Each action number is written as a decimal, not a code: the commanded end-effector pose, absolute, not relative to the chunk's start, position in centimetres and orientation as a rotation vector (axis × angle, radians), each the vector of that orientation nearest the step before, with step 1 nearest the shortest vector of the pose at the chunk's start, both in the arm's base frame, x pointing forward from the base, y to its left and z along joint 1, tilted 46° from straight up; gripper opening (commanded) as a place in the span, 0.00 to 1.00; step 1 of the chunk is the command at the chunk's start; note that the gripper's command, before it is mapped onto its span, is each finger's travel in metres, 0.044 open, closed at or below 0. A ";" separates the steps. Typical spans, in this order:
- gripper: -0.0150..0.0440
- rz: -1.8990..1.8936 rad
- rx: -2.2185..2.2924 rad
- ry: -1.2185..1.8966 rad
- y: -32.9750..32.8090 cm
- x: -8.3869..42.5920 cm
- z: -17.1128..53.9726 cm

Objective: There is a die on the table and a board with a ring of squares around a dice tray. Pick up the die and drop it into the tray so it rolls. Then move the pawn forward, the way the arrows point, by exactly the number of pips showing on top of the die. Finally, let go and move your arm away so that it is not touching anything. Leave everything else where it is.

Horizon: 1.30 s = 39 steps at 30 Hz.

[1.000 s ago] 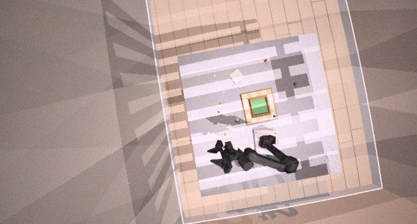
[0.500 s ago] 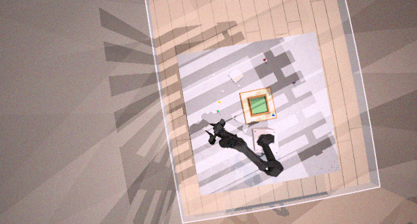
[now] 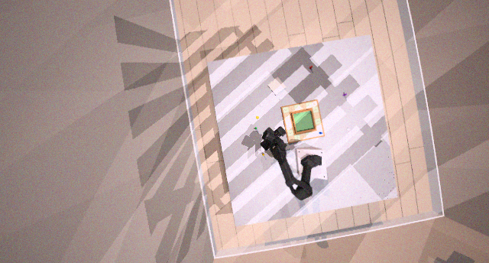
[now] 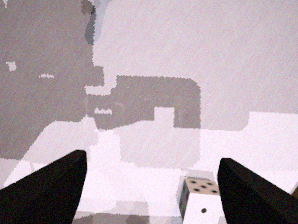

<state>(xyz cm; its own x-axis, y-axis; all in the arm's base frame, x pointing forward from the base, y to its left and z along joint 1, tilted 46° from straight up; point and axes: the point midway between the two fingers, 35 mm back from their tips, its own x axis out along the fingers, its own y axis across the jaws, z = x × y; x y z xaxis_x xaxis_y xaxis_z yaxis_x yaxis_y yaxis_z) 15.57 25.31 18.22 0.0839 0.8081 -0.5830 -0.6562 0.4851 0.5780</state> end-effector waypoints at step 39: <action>0.72 1.092 0.131 1.256 25.8 14.3 9.3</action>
<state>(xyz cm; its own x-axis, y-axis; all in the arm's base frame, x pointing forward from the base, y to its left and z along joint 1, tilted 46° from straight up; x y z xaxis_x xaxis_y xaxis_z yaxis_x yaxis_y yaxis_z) 14.47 25.62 9.96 -0.0902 0.7210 -0.6870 -0.5919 0.5159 0.6192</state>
